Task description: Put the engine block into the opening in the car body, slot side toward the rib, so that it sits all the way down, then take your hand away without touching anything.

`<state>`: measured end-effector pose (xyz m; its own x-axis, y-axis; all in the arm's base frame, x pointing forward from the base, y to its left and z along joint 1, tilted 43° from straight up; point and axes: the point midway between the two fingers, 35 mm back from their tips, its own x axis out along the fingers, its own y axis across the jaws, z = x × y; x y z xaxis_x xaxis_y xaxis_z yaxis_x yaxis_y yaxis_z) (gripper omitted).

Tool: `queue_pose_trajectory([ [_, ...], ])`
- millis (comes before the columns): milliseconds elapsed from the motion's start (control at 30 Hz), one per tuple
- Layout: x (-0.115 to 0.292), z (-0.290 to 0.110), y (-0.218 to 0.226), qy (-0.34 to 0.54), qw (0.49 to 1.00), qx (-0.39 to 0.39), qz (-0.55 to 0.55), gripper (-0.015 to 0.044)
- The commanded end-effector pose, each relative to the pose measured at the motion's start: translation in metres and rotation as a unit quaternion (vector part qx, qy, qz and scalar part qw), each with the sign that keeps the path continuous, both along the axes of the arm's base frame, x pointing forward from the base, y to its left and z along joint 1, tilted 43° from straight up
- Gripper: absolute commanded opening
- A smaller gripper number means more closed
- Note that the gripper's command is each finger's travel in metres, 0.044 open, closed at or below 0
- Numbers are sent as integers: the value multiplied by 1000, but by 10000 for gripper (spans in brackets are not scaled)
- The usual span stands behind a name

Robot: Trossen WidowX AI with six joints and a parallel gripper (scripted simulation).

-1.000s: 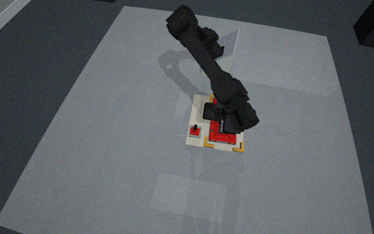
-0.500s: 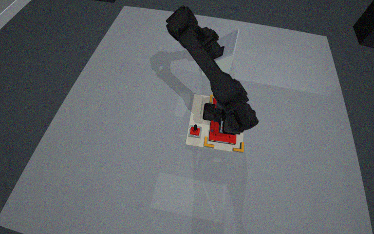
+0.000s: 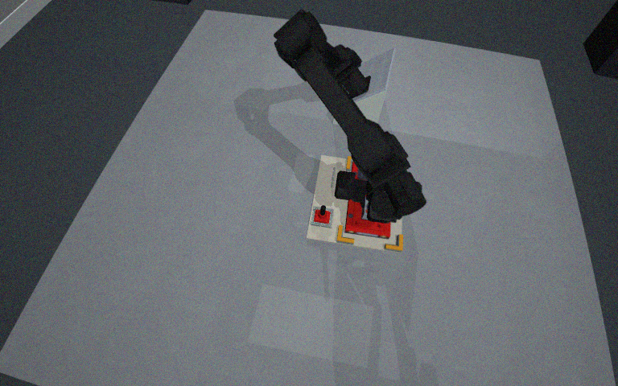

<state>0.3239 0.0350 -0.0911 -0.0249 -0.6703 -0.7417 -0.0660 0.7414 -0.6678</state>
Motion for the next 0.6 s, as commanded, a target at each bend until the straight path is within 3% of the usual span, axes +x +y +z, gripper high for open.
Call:
queue_pose_trajectory([
  [0, 0, 0, 0, 0, 1000, 0, 0, 239],
  [267, 0, 0, 0, 0, 1000, 0, 0, 440],
  [567, 0, 0, 0, 0, 1000, 0, 0, 440],
])
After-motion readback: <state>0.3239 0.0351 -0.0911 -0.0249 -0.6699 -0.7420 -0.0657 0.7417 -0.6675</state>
